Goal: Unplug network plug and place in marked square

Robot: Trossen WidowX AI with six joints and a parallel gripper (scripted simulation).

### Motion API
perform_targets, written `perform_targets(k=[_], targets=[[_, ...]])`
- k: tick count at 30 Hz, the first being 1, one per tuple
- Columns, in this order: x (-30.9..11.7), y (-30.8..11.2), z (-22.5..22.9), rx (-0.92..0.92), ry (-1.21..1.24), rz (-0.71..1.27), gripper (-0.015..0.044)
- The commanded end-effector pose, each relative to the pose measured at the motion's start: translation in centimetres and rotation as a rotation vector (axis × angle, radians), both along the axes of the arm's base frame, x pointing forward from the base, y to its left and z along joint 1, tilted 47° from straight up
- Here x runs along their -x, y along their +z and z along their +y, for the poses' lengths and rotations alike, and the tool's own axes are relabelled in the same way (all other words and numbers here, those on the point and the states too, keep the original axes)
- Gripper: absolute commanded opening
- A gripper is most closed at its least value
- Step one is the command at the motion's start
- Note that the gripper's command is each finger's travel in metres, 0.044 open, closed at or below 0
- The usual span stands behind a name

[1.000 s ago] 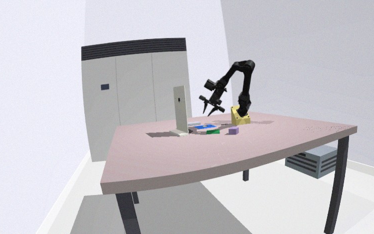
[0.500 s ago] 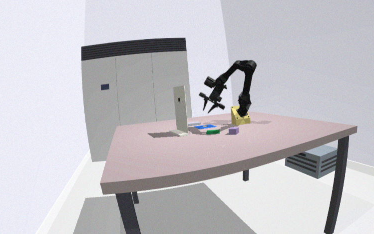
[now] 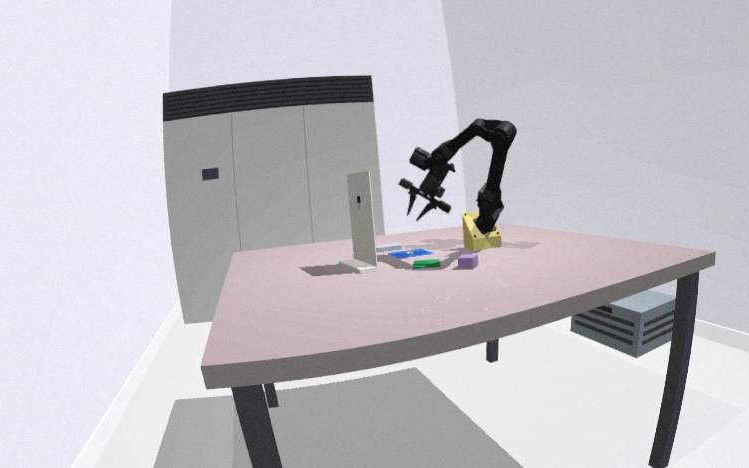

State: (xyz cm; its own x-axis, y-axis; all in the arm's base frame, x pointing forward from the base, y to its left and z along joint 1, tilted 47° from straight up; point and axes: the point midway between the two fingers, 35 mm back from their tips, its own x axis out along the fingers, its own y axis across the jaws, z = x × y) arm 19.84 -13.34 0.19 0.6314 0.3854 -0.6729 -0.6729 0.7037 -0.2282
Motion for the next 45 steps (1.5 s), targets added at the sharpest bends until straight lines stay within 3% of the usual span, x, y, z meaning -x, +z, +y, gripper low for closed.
perform_targets(k=[1,43,45], targets=[[0.1,0.7,-0.5,0.007,-0.001,-0.01,0.0156],[1.7,7.9,-7.9,0.007,-0.001,-0.009,0.0156],[1.7,7.9,-7.9,0.007,-0.001,-0.009,0.0209]])
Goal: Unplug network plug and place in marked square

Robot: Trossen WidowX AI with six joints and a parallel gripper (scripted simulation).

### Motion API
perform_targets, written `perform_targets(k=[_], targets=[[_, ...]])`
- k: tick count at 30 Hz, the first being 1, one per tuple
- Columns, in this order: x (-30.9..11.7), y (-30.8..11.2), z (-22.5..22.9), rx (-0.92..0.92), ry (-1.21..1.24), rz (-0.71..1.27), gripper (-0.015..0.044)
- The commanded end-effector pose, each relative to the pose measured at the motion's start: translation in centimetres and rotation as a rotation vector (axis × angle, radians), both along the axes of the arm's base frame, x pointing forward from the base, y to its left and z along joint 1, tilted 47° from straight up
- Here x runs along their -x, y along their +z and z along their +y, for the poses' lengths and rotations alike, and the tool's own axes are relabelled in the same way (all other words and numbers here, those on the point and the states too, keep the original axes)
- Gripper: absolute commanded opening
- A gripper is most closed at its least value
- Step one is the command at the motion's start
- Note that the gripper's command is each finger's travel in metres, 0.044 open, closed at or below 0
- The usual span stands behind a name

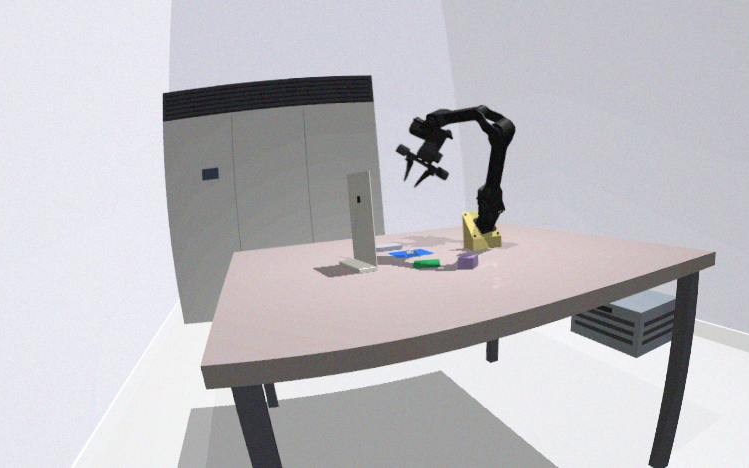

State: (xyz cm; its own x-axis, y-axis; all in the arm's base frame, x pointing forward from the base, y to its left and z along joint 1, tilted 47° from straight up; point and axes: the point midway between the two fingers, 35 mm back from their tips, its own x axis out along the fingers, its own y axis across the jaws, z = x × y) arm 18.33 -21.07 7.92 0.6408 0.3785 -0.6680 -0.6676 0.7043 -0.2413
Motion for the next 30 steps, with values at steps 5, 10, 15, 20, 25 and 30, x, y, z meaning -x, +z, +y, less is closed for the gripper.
perform_targets(k=[5,10,15,20,25,30], targets=[[0.16,0.14,-0.2,0.0,0.002,0.003,0.034],[0.16,0.14,-0.2,0.0,0.002,0.003,0.044],[0.16,0.14,-0.2,0.0,0.002,0.003,0.044],[0.16,0.14,-0.2,0.0,0.002,0.003,0.044],[0.16,0.14,-0.2,0.0,0.002,0.003,0.044],[0.16,0.14,-0.2,0.0,0.002,0.003,0.044]])
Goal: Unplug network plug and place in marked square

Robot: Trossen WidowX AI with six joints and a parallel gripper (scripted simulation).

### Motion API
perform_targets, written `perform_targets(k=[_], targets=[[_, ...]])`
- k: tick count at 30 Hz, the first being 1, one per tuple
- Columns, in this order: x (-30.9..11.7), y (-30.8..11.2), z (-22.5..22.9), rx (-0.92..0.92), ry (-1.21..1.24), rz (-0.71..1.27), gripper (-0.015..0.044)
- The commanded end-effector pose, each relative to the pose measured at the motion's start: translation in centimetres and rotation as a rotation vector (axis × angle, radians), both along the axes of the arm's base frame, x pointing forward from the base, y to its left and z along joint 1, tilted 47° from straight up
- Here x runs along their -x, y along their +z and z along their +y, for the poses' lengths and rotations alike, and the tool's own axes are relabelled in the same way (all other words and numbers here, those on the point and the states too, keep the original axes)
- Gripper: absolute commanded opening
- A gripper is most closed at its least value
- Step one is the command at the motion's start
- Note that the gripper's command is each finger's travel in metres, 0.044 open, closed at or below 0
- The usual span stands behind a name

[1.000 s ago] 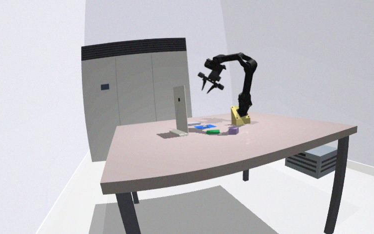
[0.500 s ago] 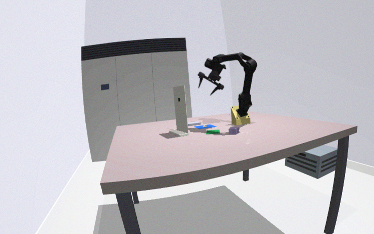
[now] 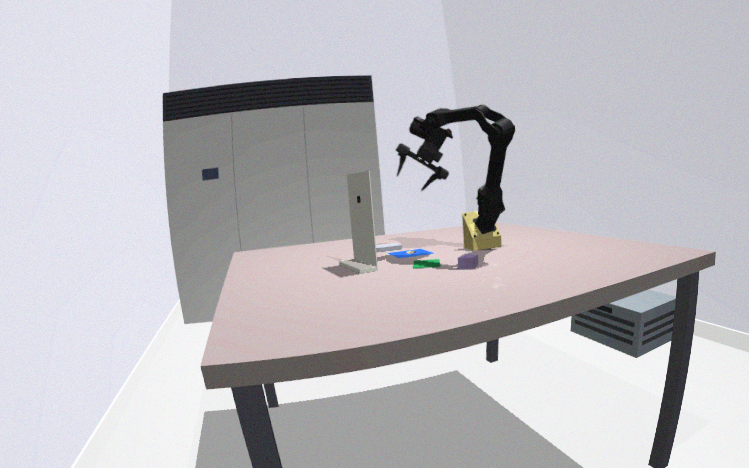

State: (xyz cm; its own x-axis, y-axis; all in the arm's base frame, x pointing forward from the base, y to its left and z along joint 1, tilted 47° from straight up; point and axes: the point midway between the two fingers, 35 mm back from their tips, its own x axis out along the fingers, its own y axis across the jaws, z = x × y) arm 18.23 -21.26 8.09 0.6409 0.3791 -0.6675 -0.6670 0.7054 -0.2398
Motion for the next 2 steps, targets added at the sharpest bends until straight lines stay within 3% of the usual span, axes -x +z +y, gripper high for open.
perform_targets(k=[1,2], targets=[[0.06,-0.04,0.0,0.001,0.003,0.003,0.044],[0.06,-0.04,0.0,0.001,0.003,0.003,0.044]])
